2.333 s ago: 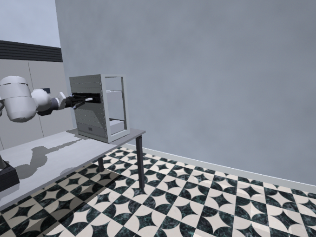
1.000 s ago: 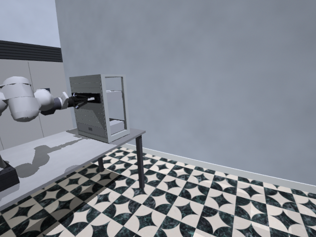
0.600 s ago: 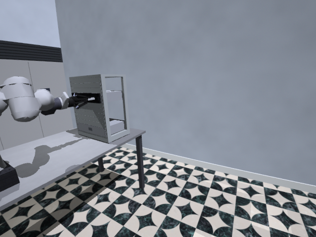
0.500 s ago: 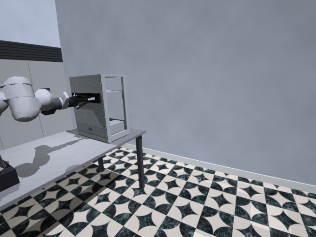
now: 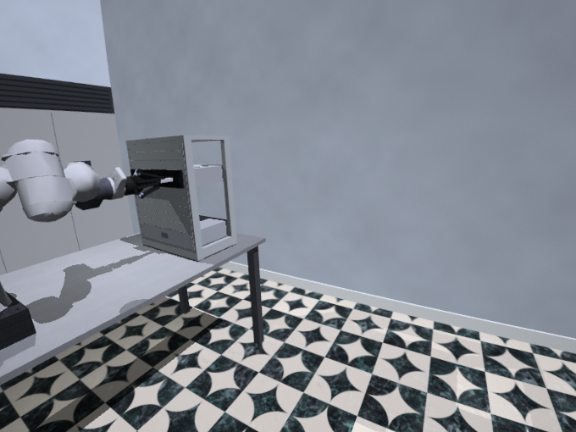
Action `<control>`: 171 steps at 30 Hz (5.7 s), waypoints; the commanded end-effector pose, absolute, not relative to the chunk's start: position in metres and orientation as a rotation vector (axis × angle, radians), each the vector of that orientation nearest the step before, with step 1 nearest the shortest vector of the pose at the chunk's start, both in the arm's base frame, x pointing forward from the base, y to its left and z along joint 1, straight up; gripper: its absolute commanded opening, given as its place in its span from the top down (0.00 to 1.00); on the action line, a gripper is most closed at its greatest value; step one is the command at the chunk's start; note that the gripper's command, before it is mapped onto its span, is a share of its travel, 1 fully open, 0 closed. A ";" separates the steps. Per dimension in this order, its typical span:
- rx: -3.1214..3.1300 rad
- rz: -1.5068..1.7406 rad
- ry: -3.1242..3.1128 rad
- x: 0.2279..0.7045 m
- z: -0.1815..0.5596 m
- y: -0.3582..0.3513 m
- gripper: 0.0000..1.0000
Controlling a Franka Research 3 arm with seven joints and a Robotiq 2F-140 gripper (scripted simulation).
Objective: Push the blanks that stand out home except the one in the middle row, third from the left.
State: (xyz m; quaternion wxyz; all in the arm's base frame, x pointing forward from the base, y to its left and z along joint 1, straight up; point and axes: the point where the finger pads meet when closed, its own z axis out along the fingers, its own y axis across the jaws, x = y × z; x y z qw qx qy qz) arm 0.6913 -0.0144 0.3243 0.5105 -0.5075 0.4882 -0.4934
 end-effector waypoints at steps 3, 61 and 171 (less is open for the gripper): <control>-1.230 -1.173 1.170 0.695 0.322 -0.008 1.00; -1.230 -1.173 1.170 0.705 0.321 -0.010 1.00; -1.230 -1.173 1.170 0.623 0.320 -0.015 1.00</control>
